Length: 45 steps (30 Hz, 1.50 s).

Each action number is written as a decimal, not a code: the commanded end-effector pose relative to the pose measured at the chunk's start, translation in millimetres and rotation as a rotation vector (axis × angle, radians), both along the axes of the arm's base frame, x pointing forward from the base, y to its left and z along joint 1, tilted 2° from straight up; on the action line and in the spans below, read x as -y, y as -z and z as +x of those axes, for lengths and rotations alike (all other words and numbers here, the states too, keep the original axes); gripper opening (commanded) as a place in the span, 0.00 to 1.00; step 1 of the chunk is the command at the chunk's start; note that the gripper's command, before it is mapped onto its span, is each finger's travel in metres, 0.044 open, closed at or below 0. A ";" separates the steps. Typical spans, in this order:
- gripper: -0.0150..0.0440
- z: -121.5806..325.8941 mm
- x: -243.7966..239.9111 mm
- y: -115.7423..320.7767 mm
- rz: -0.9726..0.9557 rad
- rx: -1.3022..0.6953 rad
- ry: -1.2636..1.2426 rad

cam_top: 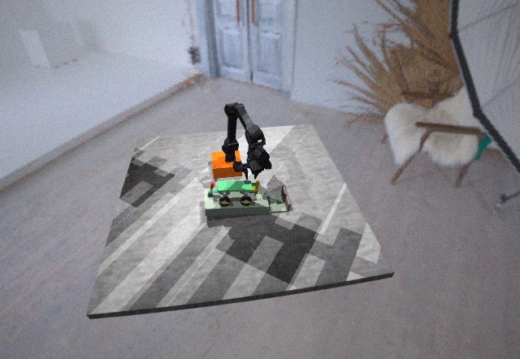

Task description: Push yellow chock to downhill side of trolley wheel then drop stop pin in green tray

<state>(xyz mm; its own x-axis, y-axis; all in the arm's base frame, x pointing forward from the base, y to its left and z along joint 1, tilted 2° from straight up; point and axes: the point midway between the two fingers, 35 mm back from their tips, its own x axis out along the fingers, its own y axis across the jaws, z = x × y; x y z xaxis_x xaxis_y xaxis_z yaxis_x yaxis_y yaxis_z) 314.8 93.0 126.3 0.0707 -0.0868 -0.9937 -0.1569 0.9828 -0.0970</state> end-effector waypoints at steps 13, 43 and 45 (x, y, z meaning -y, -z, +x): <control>0.58 16.8 73.1 -11.5 -0.120 -0.078 -0.573; 0.58 10.8 179.0 -25.7 -0.209 -0.313 -1.396; 0.58 10.8 179.0 -25.5 -0.209 -0.313 -1.396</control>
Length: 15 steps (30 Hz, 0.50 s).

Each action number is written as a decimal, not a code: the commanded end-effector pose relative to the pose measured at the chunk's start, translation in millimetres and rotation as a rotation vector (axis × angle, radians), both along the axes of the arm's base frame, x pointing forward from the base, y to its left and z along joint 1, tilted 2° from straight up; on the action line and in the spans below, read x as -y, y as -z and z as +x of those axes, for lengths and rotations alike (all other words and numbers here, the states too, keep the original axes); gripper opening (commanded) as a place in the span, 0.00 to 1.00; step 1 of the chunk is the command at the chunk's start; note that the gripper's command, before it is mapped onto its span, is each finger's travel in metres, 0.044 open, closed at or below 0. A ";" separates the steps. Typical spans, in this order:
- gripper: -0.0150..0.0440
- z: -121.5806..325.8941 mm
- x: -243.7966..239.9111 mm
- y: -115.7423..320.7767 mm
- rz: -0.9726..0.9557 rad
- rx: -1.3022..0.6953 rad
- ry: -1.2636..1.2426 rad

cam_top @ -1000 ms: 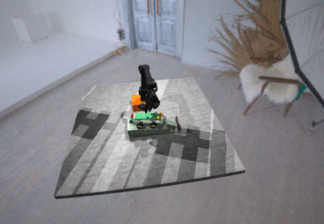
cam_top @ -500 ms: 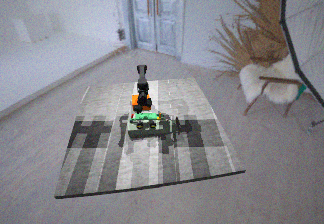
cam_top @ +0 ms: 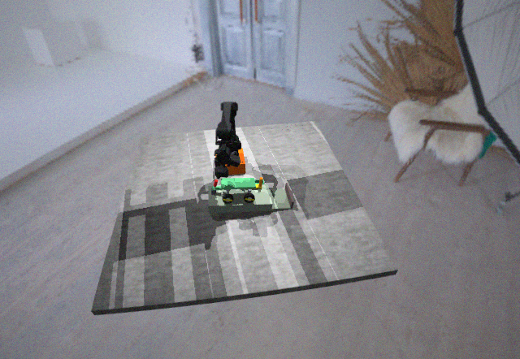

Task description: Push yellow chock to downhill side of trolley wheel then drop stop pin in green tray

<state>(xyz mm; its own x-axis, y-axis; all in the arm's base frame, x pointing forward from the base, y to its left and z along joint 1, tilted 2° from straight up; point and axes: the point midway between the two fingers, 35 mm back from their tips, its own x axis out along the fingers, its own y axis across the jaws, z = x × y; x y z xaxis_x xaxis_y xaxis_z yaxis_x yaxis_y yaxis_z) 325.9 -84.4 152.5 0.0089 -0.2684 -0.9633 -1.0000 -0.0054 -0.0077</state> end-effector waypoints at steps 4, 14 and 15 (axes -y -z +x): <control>0.58 -0.1 2.8 5.3 -0.005 -0.008 -0.009; 0.58 0.4 7.3 20.4 -0.005 -0.008 -0.009; 0.58 0.4 7.7 21.9 -0.005 -0.008 -0.009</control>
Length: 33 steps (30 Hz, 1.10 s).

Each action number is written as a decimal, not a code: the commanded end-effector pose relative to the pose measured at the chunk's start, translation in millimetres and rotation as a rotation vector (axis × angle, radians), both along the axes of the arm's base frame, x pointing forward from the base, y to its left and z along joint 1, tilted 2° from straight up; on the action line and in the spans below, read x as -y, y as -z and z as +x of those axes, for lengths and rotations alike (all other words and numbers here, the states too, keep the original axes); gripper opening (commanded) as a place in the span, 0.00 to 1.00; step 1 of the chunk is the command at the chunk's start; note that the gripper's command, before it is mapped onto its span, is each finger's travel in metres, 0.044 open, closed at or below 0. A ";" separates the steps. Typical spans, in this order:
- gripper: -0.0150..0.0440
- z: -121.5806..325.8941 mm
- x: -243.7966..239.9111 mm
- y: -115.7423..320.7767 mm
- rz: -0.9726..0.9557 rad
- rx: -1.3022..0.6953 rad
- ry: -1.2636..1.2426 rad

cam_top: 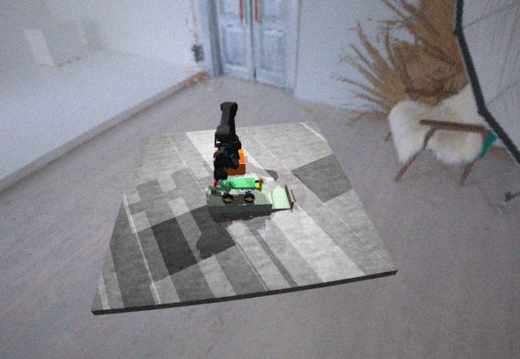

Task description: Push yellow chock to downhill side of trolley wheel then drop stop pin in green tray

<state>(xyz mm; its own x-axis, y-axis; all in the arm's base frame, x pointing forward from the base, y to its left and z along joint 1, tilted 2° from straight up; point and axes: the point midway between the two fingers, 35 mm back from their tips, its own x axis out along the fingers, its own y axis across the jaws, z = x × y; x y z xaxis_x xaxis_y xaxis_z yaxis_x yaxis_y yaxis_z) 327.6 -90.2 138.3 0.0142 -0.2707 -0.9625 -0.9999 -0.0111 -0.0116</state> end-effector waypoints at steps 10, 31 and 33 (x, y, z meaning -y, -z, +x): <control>0.58 -1.9 4.0 15.1 -0.003 -0.012 -0.003; 0.58 0.4 10.8 36.3 -0.003 -0.012 -0.003; 0.58 0.4 11.6 38.8 -0.004 -0.012 -0.003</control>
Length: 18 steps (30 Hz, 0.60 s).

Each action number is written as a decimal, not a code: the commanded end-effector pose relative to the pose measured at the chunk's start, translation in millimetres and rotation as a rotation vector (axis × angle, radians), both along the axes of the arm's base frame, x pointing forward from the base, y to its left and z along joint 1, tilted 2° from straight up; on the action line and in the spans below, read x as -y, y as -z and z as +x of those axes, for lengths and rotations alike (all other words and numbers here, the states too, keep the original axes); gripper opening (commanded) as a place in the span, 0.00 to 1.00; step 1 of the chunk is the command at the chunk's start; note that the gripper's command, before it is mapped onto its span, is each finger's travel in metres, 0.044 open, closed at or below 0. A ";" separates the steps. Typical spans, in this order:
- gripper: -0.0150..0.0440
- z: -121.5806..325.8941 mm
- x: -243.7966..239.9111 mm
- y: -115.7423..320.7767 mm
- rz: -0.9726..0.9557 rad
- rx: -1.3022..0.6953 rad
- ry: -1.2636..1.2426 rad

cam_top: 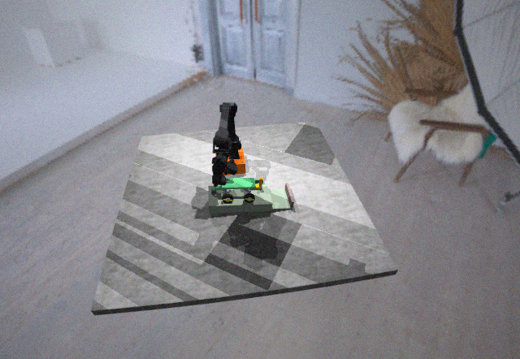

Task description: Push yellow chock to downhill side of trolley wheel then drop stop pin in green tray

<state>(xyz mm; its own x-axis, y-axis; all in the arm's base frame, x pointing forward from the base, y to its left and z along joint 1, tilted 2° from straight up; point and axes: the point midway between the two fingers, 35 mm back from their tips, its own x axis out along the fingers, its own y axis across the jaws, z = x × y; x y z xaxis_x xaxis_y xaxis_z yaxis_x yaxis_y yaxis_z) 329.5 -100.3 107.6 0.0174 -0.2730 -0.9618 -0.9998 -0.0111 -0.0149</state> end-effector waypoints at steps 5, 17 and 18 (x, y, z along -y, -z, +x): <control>0.58 -2.0 3.2 14.4 -0.001 -0.016 -0.003; 0.58 -3.8 4.9 22.8 -0.001 -0.016 -0.003; 0.53 -2.2 4.5 19.4 0.000 -0.006 0.000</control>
<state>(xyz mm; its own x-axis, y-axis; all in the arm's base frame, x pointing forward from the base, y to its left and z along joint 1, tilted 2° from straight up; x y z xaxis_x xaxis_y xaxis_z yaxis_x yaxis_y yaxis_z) 327.2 -104.8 88.0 0.0108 -0.2727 -0.9620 -0.9999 -0.0108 -0.0081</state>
